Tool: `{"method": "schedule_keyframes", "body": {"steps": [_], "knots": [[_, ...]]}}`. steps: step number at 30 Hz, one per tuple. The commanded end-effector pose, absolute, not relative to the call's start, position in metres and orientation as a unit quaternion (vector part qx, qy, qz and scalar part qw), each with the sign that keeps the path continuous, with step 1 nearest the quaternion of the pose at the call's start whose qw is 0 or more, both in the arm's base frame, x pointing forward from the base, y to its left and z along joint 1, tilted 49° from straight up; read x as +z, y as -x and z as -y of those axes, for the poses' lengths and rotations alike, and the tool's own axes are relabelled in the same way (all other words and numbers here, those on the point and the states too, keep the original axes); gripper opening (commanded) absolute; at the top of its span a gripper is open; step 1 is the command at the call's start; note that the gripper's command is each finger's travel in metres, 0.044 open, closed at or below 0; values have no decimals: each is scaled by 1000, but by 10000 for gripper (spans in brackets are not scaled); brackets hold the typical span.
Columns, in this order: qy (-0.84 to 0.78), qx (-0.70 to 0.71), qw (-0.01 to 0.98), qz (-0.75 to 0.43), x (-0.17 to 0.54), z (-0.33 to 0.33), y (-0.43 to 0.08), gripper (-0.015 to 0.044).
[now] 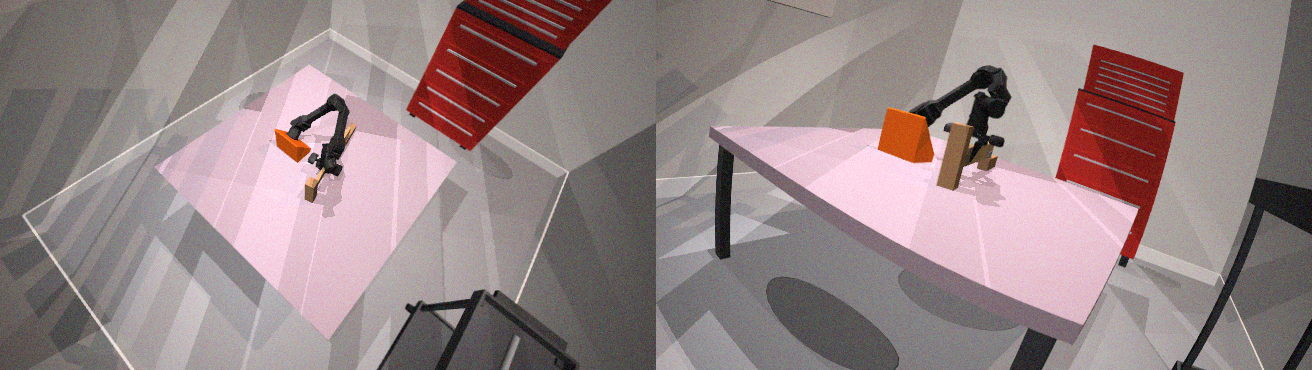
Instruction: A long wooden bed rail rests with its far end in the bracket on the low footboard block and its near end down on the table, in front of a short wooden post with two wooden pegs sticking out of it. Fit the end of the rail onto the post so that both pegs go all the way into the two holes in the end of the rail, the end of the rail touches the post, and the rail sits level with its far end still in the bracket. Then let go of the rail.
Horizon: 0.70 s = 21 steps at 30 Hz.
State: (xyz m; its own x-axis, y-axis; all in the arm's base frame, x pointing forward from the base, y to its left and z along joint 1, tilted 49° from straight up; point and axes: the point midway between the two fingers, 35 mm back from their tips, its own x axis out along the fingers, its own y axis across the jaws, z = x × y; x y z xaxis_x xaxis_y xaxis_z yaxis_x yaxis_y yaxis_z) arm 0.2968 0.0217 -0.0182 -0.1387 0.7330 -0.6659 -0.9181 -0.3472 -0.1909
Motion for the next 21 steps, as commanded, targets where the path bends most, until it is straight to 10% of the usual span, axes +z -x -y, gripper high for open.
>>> {"method": "schedule_keyframes", "body": {"steps": [1, 21], "knots": [[353, 739, 558, -132, -19, -18, -300, 0], [353, 739, 558, -132, -22, -15, -302, 0]]}}
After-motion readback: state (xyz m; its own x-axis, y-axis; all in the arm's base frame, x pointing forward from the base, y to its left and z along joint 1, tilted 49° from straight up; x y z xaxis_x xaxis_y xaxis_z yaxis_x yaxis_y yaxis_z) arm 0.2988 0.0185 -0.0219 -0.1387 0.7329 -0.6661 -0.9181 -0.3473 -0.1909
